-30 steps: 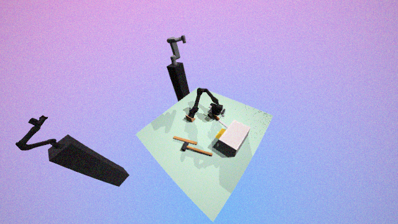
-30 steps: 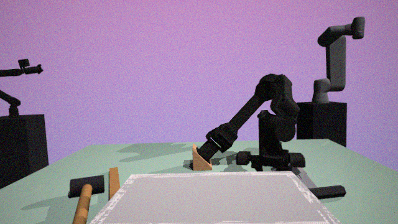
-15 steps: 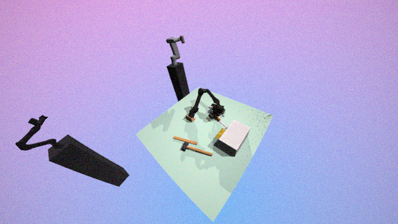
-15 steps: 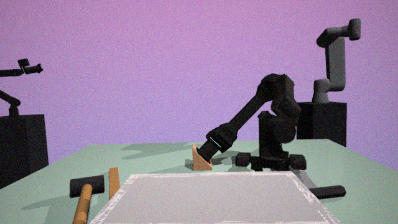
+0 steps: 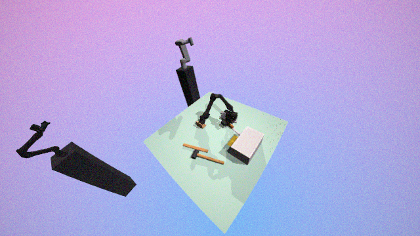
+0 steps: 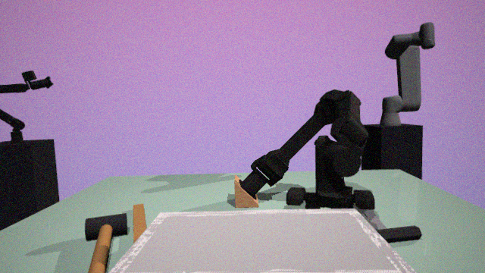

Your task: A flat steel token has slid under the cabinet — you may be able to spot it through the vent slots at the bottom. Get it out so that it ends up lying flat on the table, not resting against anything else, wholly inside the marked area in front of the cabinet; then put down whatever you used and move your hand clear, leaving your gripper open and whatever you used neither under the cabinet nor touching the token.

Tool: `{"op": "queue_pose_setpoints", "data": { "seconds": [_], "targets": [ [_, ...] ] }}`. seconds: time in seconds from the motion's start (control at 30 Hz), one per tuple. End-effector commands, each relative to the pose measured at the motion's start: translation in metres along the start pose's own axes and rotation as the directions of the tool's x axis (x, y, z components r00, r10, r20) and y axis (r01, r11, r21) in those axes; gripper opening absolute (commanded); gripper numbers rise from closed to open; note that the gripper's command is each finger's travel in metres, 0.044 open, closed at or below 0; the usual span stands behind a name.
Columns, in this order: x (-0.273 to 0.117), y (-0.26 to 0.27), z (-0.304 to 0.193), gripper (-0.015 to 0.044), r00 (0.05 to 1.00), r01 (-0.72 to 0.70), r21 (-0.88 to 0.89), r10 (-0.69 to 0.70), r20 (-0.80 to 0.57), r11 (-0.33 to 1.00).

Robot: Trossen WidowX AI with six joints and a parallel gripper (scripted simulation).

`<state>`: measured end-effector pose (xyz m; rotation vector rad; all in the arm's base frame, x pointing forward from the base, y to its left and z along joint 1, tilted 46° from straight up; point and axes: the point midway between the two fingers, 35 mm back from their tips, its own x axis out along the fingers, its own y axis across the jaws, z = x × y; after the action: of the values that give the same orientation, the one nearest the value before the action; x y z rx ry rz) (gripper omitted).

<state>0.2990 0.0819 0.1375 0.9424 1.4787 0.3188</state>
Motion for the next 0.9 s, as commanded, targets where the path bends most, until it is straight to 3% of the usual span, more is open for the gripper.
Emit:
{"op": "queue_pose_setpoints", "data": {
  "seconds": [0.0, 0.87],
  "targets": [
    [0.000, -0.001, 0.006, 0.0000, 1.000, 0.000, 0.001, 0.000, 0.000, 1.000],
    [-0.001, 0.000, 0.038, 0.0000, 1.000, 0.000, 0.002, 0.000, 0.001, 1.000]
  ]
}}
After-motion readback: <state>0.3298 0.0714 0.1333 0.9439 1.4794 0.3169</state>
